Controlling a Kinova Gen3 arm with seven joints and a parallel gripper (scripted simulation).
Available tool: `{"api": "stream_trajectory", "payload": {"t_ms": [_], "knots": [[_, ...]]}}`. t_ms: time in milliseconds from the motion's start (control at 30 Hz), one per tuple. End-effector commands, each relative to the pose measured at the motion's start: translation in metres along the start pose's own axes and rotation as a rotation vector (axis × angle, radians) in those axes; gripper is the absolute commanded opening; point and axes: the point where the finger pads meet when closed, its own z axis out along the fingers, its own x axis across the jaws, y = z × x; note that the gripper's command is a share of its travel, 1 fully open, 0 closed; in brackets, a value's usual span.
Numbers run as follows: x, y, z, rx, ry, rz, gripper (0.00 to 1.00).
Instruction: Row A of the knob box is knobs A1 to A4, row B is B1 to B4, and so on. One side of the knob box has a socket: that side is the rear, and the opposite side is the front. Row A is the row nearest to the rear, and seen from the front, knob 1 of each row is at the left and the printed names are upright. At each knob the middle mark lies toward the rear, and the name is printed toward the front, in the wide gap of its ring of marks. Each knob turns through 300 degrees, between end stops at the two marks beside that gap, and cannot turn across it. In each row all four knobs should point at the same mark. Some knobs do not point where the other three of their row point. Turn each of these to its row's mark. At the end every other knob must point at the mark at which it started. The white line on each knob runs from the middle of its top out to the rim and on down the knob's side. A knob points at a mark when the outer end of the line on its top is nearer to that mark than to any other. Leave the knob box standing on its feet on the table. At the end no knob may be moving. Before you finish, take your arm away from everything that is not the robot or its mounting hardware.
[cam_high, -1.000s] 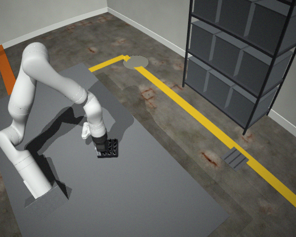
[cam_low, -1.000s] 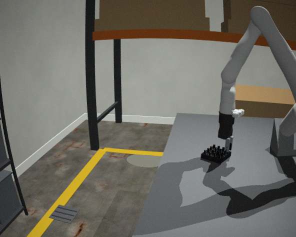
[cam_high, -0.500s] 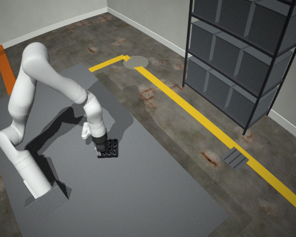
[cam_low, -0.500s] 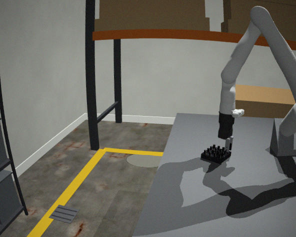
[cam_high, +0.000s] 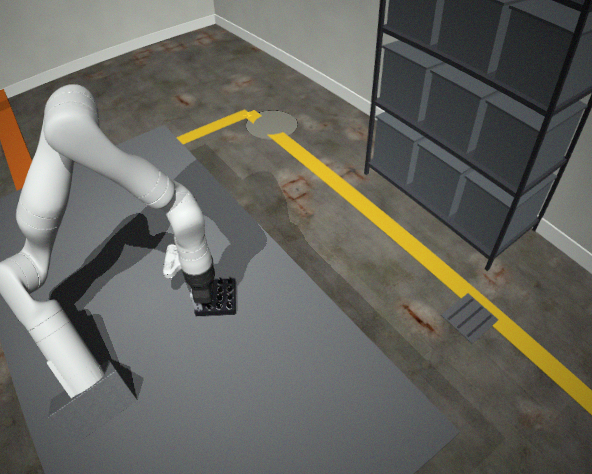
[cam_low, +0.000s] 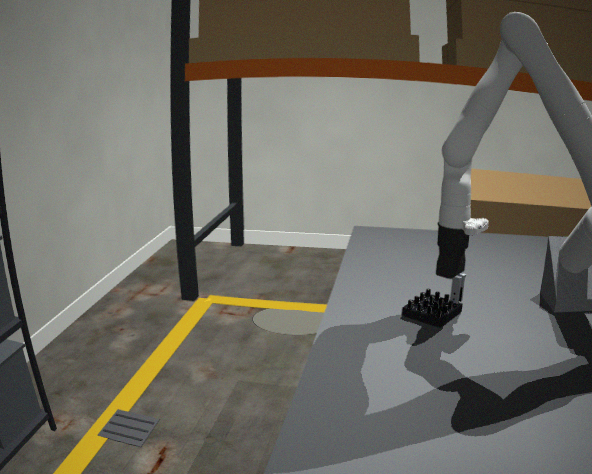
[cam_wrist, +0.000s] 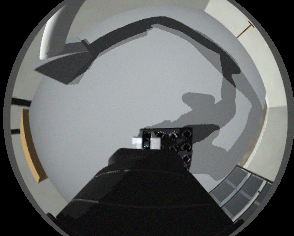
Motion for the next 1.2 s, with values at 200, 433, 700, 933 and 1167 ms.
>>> {"api": "stream_trajectory", "payload": {"t_ms": [200, 433, 700, 933, 1167], "knots": [[0.0, 0.0005, -0.0005, -0.002, 0.0, 0.0, 0.3], [0.0, 0.0005, -0.0005, -0.002, 0.0, 0.0, 0.3], [0.0, 0.0005, -0.0005, -0.002, 0.0, 0.0, 0.3], [0.0, 0.0005, -0.0005, -0.002, 0.0, 0.001, 0.3], [0.0, 0.0005, -0.0005, -0.002, 0.0, 0.011, 0.3]]}}
